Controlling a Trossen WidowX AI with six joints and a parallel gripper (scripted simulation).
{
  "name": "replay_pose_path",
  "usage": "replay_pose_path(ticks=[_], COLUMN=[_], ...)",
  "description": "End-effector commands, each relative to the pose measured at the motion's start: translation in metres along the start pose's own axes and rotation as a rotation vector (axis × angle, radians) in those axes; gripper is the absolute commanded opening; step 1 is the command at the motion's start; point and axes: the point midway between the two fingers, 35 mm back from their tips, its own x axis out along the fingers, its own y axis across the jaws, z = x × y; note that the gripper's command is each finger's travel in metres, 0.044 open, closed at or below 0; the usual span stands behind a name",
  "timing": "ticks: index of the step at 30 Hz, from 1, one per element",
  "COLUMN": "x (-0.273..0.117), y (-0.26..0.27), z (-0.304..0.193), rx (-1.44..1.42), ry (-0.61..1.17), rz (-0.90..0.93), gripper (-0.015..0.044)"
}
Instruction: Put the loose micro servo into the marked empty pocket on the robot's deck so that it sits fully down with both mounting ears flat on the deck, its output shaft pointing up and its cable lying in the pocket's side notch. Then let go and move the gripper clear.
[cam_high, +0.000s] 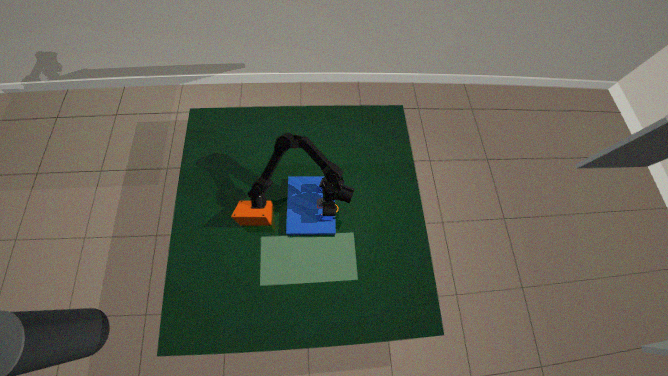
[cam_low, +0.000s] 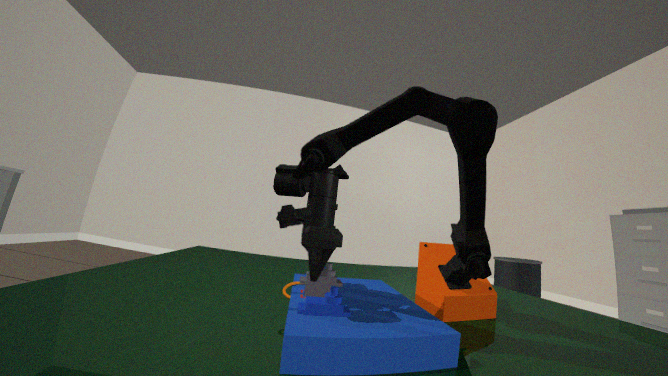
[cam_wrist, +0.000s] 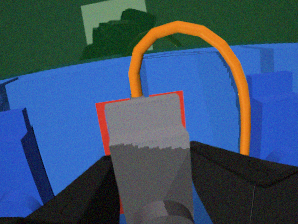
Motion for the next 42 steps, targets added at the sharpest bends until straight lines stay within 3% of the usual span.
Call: replay_pose_path(ticks=[1,23,30,42], x=[0.004,0.025,0.023,-0.012], y=[-0.001,0.0,0.0,0.0], z=[0.0,0.0,-0.001,-0.005], rx=[0.009,0.009,0.009,0.009], ry=[-0.004,-0.004,-0.004,-0.004], rz=[0.004,0.005,0.005,0.003], gripper=[0.0,0.0,0.0184,0.0187])
